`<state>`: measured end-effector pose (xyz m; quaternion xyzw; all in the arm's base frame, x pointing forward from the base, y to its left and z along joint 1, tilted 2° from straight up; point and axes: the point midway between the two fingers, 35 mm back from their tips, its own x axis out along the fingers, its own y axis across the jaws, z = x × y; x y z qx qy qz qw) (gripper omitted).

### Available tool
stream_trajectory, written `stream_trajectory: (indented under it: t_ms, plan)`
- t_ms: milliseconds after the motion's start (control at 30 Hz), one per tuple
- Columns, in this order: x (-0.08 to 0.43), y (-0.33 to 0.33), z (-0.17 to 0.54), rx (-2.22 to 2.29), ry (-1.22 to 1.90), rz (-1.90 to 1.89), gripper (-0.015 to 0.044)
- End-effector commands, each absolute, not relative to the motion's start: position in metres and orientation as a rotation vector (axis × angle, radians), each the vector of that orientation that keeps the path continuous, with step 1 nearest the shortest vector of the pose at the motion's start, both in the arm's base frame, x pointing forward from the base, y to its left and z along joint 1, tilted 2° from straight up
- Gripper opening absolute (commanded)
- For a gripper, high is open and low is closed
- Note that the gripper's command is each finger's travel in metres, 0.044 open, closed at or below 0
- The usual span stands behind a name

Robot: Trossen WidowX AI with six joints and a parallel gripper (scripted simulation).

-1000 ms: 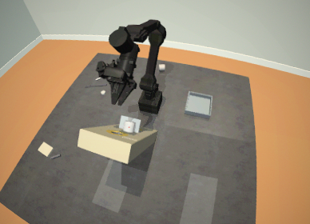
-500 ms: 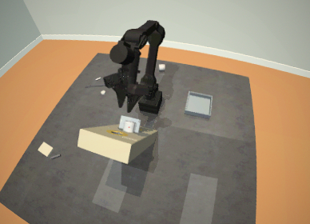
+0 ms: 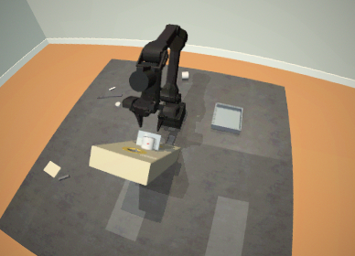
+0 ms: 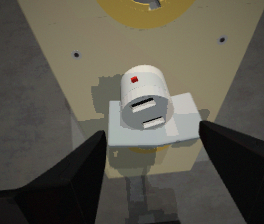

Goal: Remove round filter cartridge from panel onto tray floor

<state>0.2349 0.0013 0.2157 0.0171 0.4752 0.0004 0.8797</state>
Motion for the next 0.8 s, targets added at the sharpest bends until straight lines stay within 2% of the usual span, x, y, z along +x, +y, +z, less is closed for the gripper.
stream_trajectory:
  t_ms: [0, 767]
  plan:
    - [0.238, 0.001, 0.208, 0.023, 1.004, 0.003, 0.0305]
    - [0.258, 0.001, 0.177, 0.023, 1.003, 0.003, 0.0305]
